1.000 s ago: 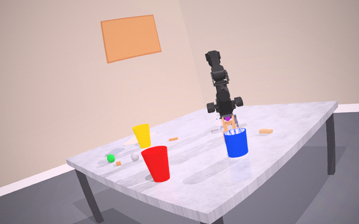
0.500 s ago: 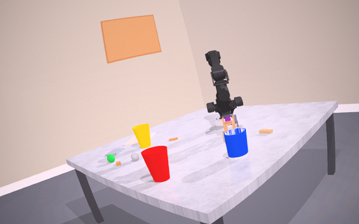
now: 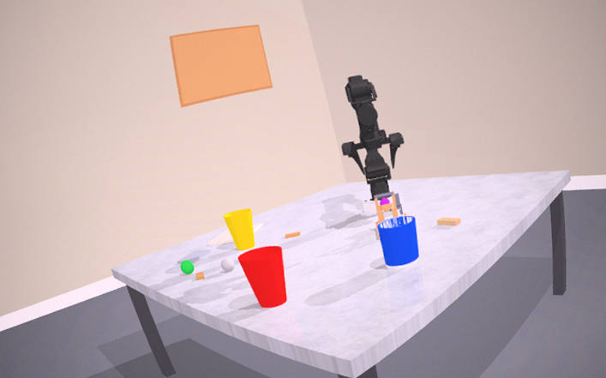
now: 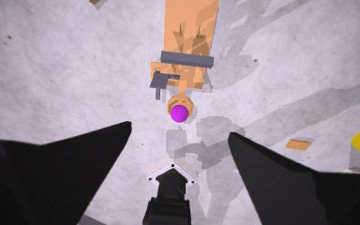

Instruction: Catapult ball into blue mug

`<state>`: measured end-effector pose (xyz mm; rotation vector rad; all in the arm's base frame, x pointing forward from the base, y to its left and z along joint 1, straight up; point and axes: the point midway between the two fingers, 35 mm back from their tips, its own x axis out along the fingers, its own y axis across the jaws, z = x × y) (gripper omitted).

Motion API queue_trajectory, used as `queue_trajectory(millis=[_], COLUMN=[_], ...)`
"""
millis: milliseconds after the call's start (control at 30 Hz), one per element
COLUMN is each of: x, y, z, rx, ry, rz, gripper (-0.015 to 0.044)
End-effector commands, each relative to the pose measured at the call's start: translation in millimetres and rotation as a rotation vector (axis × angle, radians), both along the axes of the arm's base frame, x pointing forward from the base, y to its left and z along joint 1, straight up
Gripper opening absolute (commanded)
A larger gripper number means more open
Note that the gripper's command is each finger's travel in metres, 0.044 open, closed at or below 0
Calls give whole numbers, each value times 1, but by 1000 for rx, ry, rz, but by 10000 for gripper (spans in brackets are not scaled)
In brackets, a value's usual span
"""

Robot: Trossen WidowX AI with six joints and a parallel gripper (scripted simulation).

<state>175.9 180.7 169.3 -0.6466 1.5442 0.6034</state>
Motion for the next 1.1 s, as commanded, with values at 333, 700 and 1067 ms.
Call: queue_trajectory(millis=[333,700,1067], x=[110,181,182], y=[115,189,190], z=[55,110,111], rx=[337,601,606], ry=[-319,-546,-549], rz=[-62,-99,-99], gripper=[440,440,440])
